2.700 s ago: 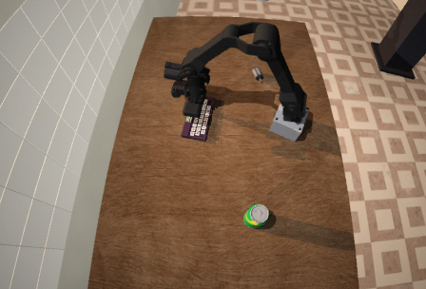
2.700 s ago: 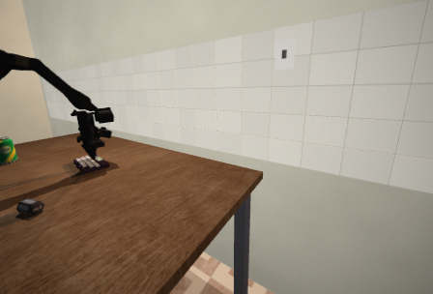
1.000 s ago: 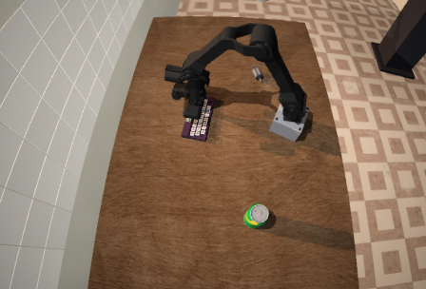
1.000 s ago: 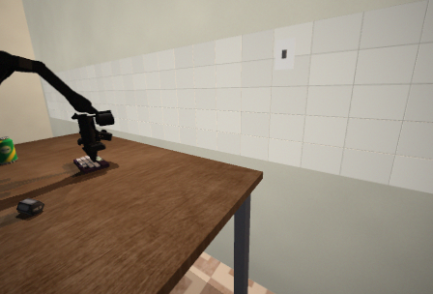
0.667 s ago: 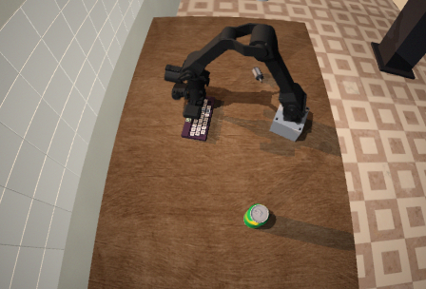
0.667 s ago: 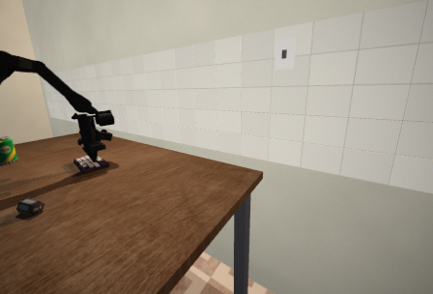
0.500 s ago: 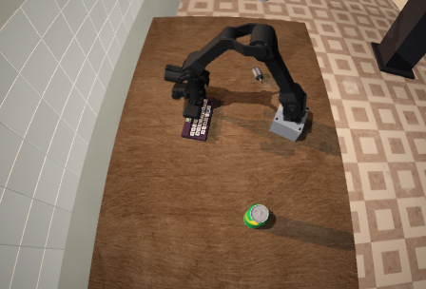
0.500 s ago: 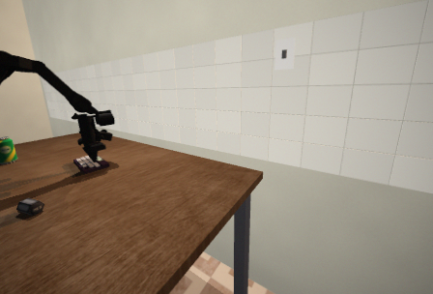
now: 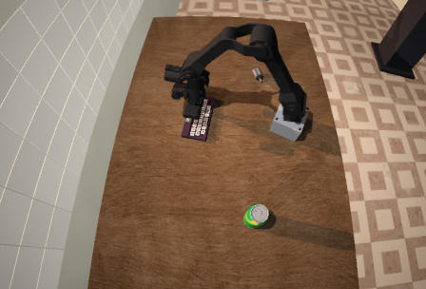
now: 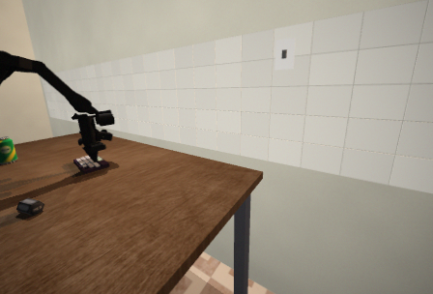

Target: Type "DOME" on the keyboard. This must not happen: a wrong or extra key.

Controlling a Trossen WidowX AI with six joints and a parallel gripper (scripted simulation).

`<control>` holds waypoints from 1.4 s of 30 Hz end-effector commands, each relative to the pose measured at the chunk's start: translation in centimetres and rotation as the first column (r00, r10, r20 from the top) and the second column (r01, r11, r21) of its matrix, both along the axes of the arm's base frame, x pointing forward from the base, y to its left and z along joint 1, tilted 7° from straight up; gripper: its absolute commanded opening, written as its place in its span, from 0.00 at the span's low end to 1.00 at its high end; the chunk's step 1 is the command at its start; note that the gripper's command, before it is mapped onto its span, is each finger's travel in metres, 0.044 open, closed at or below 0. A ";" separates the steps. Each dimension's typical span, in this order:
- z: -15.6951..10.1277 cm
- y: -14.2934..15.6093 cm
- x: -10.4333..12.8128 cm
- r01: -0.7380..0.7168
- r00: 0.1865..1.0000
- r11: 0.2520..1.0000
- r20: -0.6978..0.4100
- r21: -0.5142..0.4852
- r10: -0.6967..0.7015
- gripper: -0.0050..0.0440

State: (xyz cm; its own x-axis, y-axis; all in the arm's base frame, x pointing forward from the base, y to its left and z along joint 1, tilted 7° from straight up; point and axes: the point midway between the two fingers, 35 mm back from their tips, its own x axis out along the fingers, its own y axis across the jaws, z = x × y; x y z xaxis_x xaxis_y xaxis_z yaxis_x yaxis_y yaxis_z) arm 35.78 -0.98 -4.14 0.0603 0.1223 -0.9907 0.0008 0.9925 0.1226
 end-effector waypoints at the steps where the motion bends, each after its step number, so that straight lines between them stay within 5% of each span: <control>1: -0.2 0.1 0.0 -0.001 1.000 1.000 -0.001 -0.001 0.001 0.00; 30: -1.0 0.3 -0.5 -0.003 1.000 1.000 -0.023 0.001 0.003 0.00; 37: 4.2 -0.5 0.3 -0.002 1.000 1.000 0.023 -0.004 0.002 0.00; 42: 4.5 -0.2 -0.1 -0.001 1.000 1.000 0.023 -0.004 0.001 0.00</control>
State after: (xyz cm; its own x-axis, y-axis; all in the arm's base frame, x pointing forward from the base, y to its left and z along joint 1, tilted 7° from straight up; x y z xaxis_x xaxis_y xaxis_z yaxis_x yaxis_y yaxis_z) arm 35.66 -1.37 -0.74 0.0663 0.1211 -0.9904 -0.0006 0.9926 0.1213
